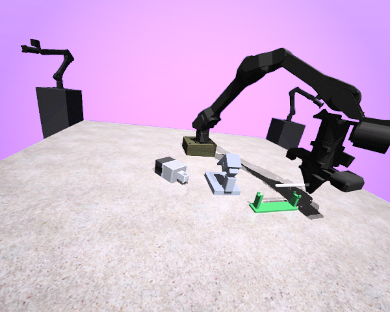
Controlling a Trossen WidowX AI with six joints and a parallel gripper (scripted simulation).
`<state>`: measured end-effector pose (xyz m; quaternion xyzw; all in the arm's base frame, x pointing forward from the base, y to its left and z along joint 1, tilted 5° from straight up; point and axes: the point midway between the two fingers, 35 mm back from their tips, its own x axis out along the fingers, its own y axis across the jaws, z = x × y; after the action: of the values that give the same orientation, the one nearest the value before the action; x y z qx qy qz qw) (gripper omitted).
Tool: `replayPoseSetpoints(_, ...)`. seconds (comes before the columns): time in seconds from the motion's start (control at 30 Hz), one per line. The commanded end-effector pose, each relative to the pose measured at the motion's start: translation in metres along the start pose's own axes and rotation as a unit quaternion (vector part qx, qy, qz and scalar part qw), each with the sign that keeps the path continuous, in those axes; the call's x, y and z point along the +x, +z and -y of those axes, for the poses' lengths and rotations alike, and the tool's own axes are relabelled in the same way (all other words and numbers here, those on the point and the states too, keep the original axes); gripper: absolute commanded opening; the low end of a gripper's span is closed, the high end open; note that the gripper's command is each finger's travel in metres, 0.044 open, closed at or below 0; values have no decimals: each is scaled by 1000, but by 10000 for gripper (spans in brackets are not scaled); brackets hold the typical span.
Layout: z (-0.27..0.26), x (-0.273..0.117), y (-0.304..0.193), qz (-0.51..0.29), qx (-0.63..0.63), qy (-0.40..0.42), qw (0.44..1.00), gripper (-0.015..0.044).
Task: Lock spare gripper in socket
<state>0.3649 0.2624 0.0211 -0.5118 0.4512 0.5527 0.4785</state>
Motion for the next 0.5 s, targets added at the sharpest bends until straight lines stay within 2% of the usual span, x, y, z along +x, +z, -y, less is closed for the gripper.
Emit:
replayPoseSetpoints(0.0, -1, 7, -1, 0, -1, 1, 1000, 0)
replayPoseSetpoints(0.47, 0, 24, -4, 1, -2, -2, 1000, 0)
